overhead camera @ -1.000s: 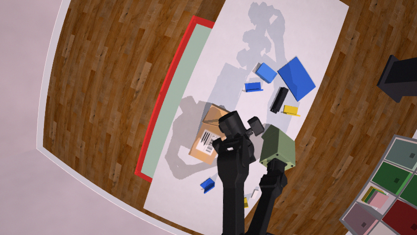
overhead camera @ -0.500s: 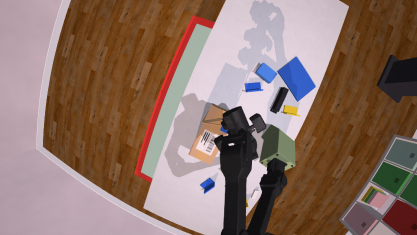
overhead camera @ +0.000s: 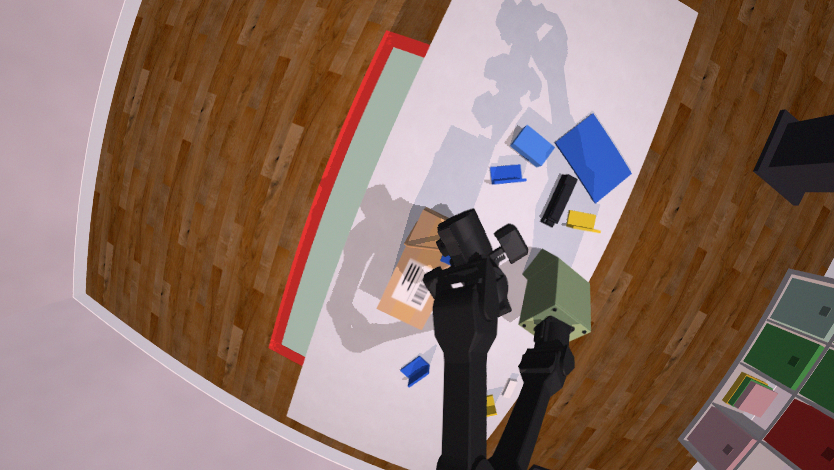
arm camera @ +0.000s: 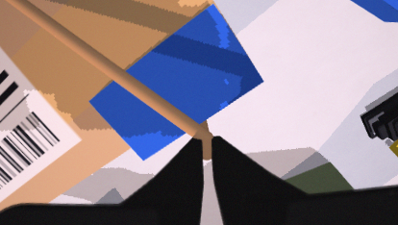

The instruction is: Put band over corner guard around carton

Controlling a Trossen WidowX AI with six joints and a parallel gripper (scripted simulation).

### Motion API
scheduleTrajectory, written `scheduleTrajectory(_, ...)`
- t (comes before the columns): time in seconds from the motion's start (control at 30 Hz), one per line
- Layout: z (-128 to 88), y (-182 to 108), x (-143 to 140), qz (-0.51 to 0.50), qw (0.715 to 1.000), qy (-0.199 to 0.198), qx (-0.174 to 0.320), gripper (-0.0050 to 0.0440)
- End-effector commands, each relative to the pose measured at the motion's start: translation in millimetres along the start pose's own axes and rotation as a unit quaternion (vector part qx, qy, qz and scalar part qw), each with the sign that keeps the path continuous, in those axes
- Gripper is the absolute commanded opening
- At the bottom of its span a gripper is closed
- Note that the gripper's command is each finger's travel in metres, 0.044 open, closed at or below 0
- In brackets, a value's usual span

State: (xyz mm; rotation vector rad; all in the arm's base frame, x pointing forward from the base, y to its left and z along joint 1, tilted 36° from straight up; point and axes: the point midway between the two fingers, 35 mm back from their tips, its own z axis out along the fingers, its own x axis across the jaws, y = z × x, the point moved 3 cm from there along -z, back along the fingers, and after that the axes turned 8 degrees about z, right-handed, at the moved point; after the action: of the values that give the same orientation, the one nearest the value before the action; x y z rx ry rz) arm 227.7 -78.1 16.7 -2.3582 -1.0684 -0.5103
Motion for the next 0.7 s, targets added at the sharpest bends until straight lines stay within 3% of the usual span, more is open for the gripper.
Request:
scheduleTrajectory(0.0, 0, 2, -2, 0.008, 1.0, -0.01, 0.004, 0.0)
scheduleTrajectory(0.67, 1, 19, 13, 0.008, 1.0, -0.01, 0.004, 0.0)
